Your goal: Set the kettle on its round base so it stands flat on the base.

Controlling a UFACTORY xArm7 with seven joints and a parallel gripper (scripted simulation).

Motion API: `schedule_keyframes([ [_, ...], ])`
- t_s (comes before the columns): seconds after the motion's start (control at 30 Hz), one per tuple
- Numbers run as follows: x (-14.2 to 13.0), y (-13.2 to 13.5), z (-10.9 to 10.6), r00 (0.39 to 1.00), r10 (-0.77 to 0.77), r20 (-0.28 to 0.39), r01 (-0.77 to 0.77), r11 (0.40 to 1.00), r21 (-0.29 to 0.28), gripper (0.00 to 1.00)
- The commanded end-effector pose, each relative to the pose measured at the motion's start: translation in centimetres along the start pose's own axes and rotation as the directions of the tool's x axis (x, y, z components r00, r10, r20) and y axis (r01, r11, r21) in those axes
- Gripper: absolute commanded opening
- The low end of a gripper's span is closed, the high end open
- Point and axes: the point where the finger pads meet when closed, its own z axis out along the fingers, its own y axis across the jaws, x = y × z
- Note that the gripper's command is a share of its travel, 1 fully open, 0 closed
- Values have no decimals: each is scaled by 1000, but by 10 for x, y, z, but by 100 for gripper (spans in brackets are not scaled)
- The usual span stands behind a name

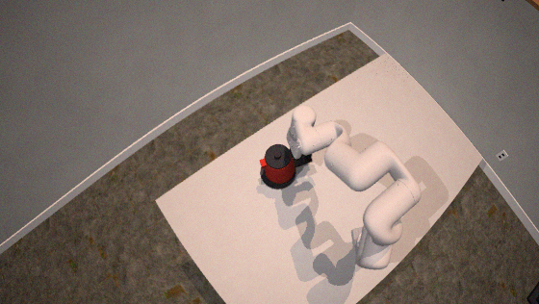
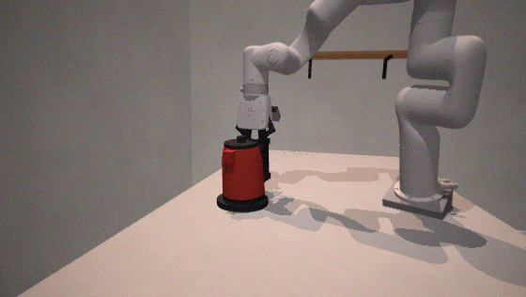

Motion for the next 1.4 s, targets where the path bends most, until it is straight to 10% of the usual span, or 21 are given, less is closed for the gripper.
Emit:
schedule_keyframes([
  [0.0, 0, -1, -2, 1000, 0, 1, 0, 1000, 3, 0],
  [0.6, 0, -1, -2, 1000, 0, 1, 0, 1000, 3, 0],
  [0.63, 0, -1, -2, 1000, 0, 1, 0, 1000, 3, 81],
  [1.37, 0, -1, -2, 1000, 0, 1, 0, 1000, 3, 81],
])
